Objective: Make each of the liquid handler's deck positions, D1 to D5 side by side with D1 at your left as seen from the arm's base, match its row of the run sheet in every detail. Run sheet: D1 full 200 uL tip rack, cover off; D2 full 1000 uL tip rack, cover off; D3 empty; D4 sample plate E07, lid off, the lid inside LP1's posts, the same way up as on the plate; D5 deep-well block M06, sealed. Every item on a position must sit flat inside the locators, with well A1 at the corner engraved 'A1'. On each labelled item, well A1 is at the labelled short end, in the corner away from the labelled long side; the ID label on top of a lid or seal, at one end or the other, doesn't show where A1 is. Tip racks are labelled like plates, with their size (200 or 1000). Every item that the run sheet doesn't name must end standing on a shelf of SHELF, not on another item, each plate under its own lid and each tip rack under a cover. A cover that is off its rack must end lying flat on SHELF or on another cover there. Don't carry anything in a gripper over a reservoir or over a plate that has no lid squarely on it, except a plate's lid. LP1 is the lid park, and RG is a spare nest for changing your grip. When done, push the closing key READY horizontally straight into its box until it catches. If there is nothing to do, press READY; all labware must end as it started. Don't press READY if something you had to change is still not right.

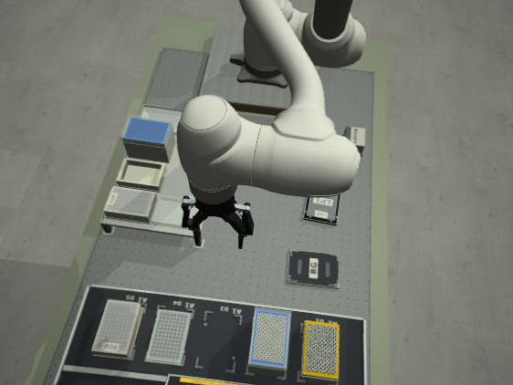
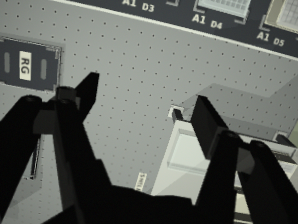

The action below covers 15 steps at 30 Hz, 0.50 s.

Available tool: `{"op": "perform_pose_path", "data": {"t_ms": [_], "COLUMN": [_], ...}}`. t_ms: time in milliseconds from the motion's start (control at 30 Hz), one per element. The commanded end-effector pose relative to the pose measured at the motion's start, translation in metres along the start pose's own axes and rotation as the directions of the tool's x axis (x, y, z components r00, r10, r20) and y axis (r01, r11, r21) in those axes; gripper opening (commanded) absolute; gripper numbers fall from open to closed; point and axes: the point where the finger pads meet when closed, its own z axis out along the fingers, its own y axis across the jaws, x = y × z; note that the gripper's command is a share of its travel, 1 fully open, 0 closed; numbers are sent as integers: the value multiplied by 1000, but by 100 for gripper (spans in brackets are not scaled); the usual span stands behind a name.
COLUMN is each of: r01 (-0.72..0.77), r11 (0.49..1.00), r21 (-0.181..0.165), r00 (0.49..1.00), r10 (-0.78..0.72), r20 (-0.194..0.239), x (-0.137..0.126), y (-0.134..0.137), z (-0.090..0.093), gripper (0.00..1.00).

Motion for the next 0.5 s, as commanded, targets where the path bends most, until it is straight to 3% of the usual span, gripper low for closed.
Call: {"op": "perform_pose_path", "data": {"t_ms": [0, 467], "r01": [0, -2], "r11": [1000, 1000], "r21": [0, 0], "r00": [1000, 1000], "r10": [0, 2], "r20": [-2, -2], "x": [0, -1], "y": [11, 61], "z": [-1, -1], "gripper": [66, 66]}}
